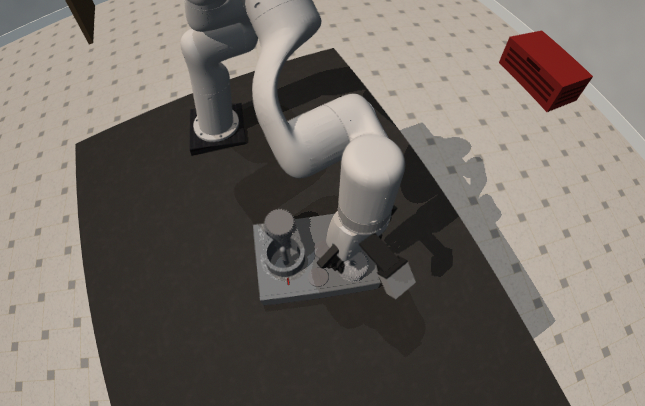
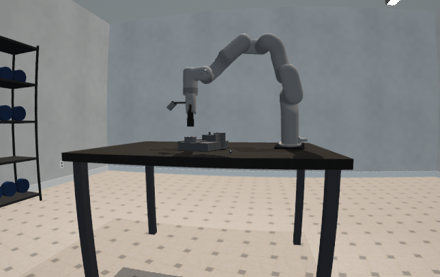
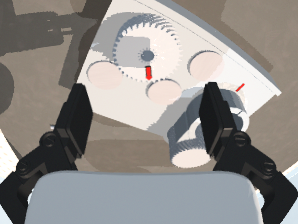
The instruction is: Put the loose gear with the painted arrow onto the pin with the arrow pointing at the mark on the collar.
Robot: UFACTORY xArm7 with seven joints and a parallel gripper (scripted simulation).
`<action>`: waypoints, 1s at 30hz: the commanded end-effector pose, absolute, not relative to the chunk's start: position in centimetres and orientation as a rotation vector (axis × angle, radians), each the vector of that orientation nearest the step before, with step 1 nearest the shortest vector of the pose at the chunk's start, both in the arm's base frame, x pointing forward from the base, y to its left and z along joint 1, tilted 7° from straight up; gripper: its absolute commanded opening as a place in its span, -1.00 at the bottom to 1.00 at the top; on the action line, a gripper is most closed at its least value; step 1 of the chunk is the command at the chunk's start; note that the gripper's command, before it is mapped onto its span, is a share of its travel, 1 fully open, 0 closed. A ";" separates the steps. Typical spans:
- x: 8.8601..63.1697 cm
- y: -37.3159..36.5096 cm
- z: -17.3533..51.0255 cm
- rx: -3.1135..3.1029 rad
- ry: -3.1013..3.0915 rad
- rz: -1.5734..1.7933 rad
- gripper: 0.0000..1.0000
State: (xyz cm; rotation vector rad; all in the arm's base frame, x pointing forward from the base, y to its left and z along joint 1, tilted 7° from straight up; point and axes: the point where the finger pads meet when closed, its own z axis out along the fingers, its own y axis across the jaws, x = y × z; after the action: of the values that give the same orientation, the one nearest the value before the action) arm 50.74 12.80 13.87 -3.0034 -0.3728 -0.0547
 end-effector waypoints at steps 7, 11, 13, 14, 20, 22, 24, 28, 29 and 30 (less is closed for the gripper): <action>50.9 12.9 13.3 -3.001 -0.386 -0.063 0.86; 50.9 12.9 12.8 -3.001 -0.386 -0.063 0.86; 50.9 12.9 12.6 -3.001 -0.386 -0.063 0.86; 50.9 12.9 12.4 -3.001 -0.386 -0.063 0.86; 50.9 13.0 11.9 -3.001 -0.386 -0.063 0.86; 51.0 13.0 11.7 -3.001 -0.386 -0.063 0.86; 51.0 13.0 11.4 -3.001 -0.386 -0.063 0.86; 51.0 13.1 11.0 -3.001 -0.386 -0.063 0.86; 51.0 13.1 11.0 -3.001 -0.386 -0.063 0.86; 51.0 13.1 10.9 -3.001 -0.386 -0.063 0.86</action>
State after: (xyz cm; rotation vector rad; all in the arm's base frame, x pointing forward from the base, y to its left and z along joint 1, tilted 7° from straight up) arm 50.79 13.04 11.05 -3.0015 -0.3862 -0.0550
